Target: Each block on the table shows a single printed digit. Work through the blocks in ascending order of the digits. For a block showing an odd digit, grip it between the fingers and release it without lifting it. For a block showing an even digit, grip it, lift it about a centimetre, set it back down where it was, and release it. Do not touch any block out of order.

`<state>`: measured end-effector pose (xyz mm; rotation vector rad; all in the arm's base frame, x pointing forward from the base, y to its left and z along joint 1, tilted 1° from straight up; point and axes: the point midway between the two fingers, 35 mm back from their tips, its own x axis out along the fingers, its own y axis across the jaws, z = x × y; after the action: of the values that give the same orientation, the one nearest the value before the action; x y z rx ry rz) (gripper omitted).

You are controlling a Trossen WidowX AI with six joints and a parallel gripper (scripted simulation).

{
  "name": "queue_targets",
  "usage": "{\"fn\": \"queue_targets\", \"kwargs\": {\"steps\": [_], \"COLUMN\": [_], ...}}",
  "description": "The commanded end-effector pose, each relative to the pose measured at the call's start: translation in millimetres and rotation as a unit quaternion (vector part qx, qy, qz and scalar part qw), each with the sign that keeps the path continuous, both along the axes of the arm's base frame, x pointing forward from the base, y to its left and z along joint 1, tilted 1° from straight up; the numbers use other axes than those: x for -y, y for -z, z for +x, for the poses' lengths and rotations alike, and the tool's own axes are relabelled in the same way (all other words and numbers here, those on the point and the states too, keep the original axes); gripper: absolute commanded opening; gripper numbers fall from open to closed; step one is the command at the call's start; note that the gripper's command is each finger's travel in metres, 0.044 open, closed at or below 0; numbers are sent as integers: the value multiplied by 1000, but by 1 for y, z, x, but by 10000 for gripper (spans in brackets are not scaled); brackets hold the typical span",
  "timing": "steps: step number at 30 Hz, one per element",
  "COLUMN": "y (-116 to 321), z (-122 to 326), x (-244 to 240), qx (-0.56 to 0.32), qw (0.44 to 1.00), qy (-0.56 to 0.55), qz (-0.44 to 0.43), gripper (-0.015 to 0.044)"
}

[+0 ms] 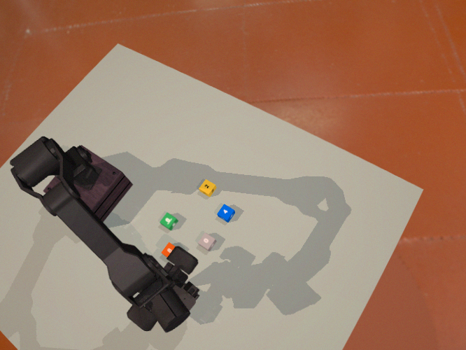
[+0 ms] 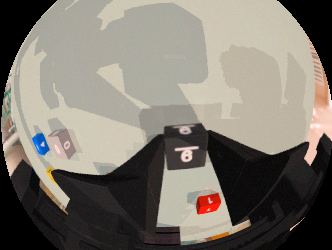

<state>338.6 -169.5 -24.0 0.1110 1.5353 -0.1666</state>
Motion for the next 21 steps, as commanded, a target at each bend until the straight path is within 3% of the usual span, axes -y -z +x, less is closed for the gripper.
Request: {"fn": "queue_targets", "kwargs": {"steps": [1,10,21], "y": [0,0,0], "z": [0,0,0], "x": [0,0,0], "qx": [1,1,1], "qw": [1000,1000,1000], "qy": [-3,-3,-3], "qz": [0,0,0], "gripper": [120,120,400]}}
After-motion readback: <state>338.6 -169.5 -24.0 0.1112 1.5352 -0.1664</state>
